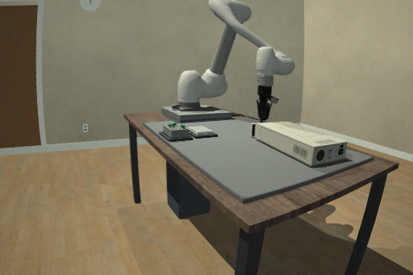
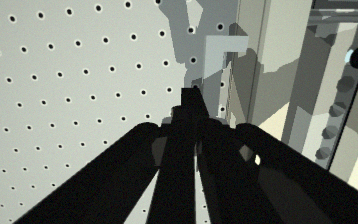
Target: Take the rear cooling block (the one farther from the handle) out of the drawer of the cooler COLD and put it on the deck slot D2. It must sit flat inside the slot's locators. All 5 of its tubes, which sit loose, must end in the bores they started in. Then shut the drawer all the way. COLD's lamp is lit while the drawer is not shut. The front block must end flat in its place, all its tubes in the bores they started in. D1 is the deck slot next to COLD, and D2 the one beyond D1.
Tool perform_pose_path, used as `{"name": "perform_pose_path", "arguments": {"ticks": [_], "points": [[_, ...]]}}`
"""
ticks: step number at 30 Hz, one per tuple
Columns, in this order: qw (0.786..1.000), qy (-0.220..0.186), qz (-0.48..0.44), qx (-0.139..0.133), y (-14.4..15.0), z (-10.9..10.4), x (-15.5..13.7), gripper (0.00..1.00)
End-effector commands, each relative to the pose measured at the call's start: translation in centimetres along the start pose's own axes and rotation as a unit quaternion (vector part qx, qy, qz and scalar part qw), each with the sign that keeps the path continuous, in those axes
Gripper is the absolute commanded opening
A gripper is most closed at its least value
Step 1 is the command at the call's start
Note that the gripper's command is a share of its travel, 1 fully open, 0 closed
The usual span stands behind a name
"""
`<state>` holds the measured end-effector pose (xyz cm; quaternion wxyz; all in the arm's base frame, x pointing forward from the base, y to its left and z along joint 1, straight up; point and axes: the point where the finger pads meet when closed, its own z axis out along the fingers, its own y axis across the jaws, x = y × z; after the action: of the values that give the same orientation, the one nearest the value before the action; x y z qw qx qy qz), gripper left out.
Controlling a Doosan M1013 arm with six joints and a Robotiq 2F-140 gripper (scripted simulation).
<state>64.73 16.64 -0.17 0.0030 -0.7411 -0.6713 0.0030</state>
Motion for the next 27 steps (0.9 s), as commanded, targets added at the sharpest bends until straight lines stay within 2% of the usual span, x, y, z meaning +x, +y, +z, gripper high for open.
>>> {"name": "perform_pose_path", "arguments": {"ticks": [1,27], "points": [[1.000,0.001,-0.003,-0.003,0.72,-0.24,0.11,0.10],[1.000,0.001,-0.002,-0.003,1.31,-0.25,0.08,0.10]]}}
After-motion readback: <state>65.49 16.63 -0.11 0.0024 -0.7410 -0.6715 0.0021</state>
